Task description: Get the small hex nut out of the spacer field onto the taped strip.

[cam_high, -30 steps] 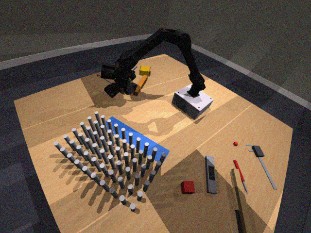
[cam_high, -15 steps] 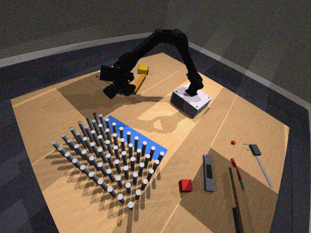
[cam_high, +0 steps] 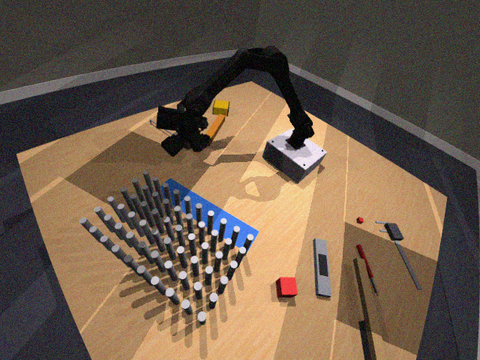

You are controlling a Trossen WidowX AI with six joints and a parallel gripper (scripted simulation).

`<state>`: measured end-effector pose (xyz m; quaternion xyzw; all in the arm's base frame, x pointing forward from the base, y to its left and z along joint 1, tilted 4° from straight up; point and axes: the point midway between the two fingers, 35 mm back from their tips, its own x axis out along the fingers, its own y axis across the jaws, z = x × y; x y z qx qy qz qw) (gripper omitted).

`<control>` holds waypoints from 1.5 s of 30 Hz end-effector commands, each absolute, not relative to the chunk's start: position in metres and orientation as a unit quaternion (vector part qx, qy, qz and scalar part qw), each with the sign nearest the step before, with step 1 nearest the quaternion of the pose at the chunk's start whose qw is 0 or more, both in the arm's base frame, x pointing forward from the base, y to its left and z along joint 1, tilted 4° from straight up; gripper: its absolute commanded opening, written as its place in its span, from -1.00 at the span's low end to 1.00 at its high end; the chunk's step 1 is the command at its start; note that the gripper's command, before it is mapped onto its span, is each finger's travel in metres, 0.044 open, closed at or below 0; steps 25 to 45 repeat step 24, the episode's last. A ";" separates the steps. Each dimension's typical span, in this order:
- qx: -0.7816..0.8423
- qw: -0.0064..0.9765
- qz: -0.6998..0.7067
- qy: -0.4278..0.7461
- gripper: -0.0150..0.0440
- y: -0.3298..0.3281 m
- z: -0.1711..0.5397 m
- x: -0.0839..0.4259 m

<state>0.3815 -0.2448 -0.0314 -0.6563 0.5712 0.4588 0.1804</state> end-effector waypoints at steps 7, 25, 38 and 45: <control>-0.656 0.177 0.458 0.573 -0.49 -0.245 -0.042 0.379; -0.656 0.180 0.459 0.571 1.00 -0.244 -0.039 0.380; -0.656 0.180 0.459 0.571 1.00 -0.244 -0.039 0.380; -0.656 0.180 0.459 0.571 1.00 -0.244 -0.039 0.380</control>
